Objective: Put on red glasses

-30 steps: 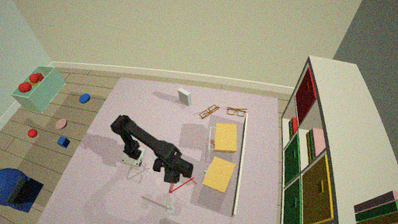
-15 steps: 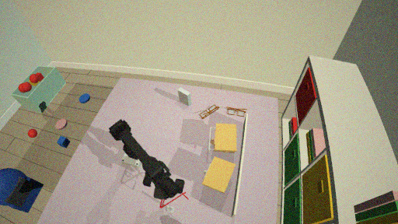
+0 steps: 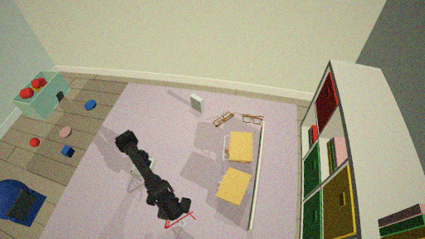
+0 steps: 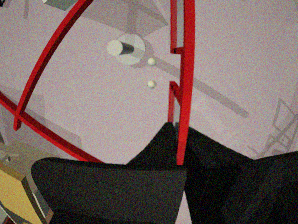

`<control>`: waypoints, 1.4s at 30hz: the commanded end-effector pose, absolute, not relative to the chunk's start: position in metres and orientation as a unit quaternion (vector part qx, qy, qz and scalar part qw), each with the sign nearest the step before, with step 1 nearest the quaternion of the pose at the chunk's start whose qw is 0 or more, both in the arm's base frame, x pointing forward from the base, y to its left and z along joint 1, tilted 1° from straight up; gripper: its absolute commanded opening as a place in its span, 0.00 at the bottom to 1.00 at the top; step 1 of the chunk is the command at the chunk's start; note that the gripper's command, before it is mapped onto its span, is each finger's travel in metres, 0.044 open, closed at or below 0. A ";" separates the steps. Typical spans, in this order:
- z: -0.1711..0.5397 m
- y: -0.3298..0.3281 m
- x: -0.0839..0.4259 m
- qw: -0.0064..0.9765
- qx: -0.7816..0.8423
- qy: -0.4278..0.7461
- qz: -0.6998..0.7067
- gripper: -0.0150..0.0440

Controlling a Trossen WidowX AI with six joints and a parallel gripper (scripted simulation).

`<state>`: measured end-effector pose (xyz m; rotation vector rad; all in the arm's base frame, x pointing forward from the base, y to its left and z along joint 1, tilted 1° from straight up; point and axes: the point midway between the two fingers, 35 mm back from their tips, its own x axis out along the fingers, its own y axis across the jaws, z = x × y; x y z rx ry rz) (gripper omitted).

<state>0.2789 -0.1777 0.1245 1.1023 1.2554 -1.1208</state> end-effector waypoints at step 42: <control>0.067 -0.172 0.268 0.539 0.460 0.526 -0.471 0.25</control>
